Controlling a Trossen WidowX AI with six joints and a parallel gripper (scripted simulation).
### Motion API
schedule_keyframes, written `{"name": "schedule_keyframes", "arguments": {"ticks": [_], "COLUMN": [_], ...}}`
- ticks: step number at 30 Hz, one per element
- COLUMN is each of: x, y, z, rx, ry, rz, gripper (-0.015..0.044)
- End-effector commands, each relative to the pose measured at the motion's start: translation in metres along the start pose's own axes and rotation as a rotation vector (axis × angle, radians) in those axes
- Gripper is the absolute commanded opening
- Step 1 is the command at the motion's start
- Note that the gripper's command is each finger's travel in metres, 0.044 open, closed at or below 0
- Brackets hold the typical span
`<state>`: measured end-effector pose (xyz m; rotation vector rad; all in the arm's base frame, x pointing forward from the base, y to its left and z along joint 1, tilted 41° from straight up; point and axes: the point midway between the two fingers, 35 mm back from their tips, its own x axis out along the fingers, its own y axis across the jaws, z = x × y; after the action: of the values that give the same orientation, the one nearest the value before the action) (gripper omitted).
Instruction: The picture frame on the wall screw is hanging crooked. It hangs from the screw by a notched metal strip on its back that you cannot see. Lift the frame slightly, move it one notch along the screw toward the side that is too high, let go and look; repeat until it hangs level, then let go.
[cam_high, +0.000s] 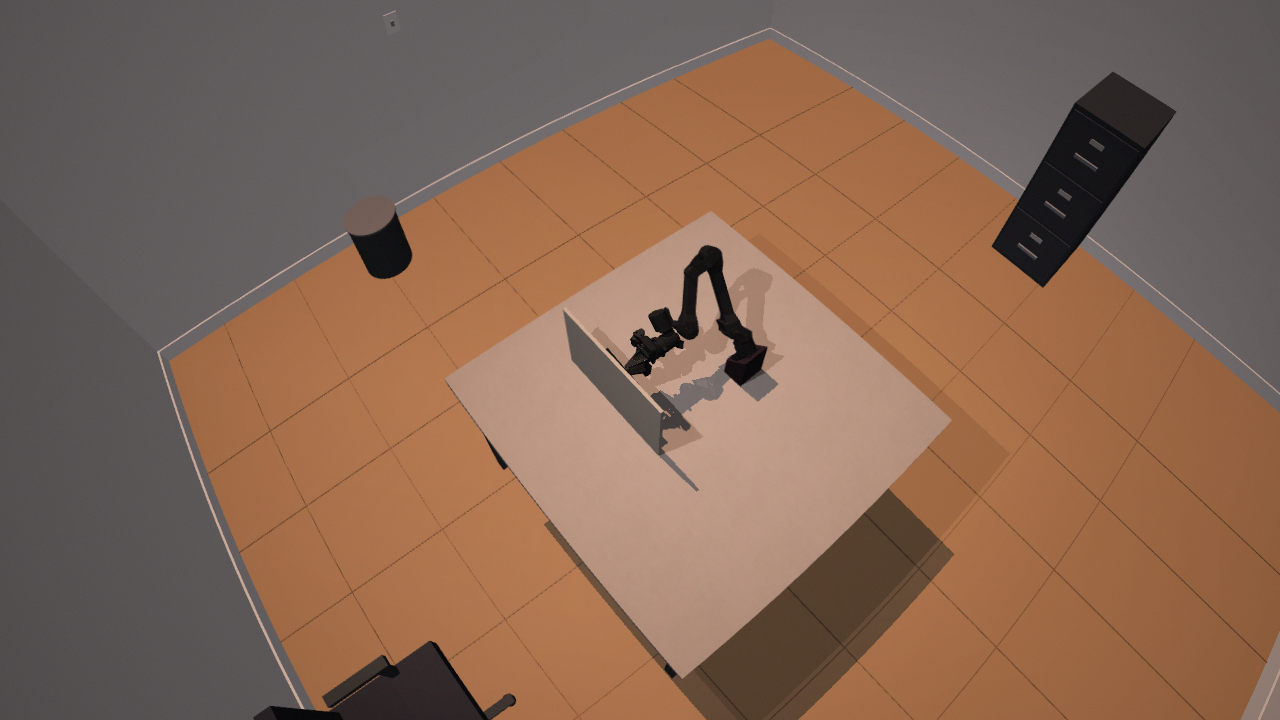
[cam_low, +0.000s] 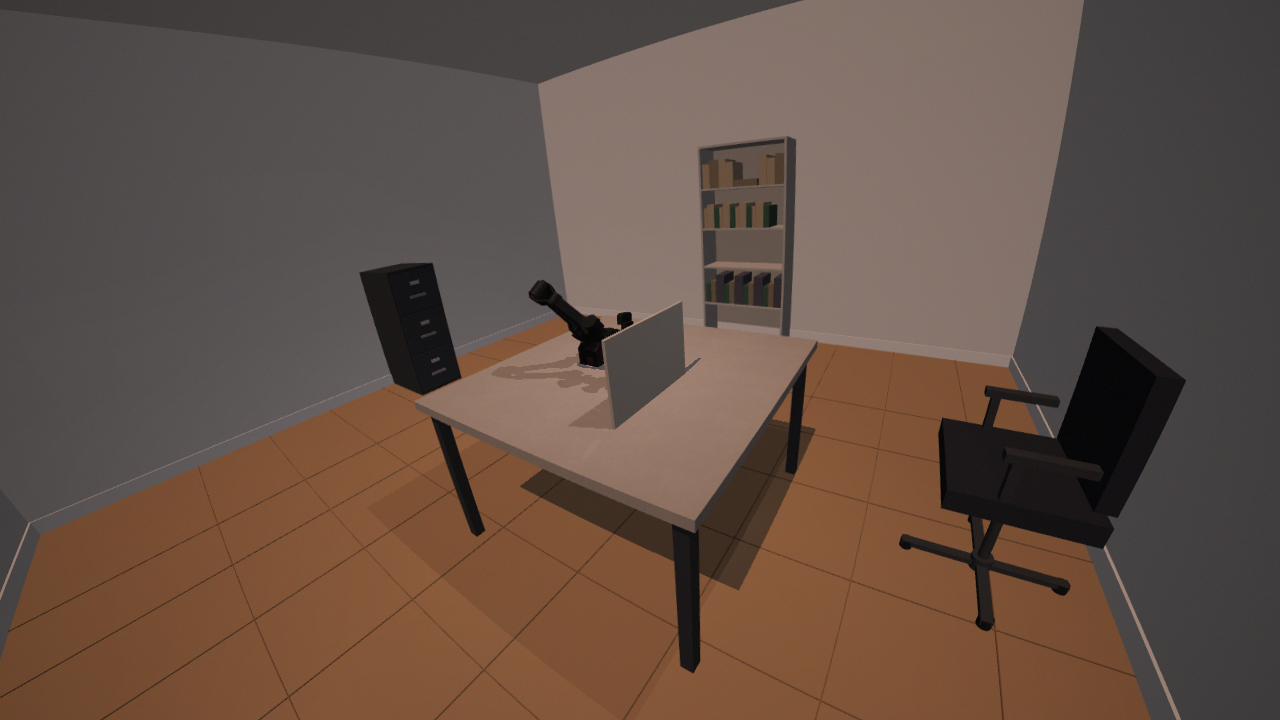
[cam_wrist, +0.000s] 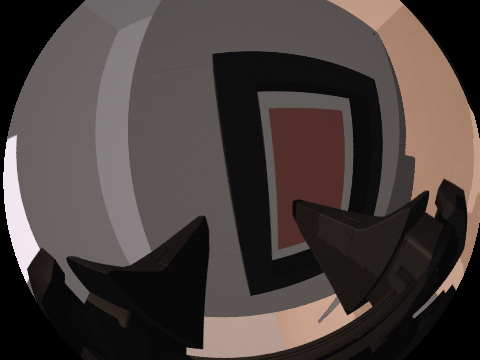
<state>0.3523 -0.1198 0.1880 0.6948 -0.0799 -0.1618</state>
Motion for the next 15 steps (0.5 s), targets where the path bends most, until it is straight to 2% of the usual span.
{"name": "schedule_keyframes", "arguments": {"ticks": [1, 15], "x": [0.0059, 0.0115], "y": [0.0005, 0.0004], "z": [0.0007, 0.0003], "rx": [0.002, 0.002], "ry": [-0.005, -0.005], "rz": [0.000, 0.000], "gripper": [0.0260, 0.0260]}}
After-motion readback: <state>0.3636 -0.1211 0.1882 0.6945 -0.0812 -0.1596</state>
